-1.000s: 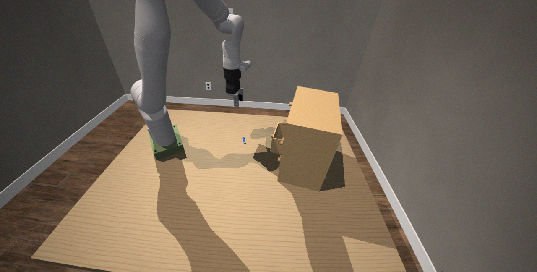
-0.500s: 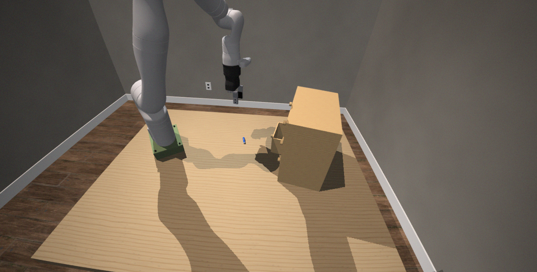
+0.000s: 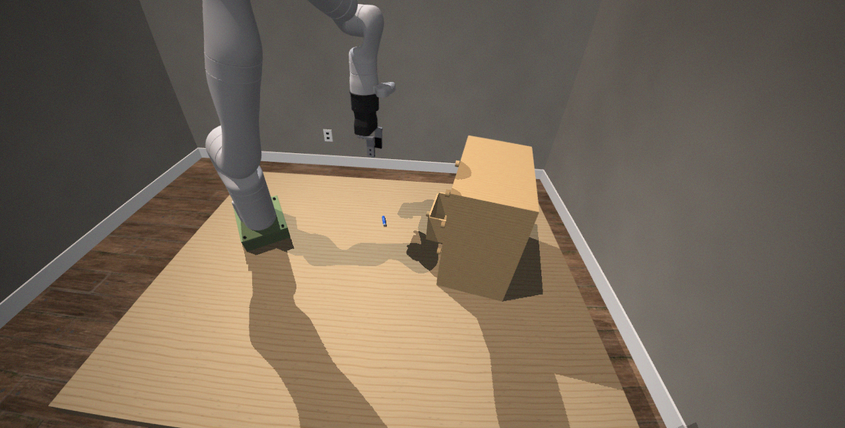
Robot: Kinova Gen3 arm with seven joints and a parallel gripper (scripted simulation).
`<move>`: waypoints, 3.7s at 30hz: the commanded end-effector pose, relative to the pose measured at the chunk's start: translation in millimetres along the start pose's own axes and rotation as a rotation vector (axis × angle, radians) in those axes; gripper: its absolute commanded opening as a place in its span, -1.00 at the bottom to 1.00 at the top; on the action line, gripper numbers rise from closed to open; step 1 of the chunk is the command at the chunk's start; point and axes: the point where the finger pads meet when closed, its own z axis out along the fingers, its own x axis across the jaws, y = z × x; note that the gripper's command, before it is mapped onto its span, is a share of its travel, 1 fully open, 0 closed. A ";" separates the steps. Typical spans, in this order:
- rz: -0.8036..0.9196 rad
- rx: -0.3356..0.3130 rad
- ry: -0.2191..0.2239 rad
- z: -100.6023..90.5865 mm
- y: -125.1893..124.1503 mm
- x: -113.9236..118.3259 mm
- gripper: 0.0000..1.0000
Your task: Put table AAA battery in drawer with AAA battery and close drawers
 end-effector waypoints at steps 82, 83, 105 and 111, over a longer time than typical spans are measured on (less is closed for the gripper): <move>-0.321 0.029 -0.024 91.0 -178.9 6.1 1.00; -0.326 0.029 -0.025 92.5 -180.4 6.1 1.00; -0.345 0.031 -0.026 97.9 -185.9 6.1 1.00; -0.345 0.031 -0.026 97.9 -185.9 6.1 1.00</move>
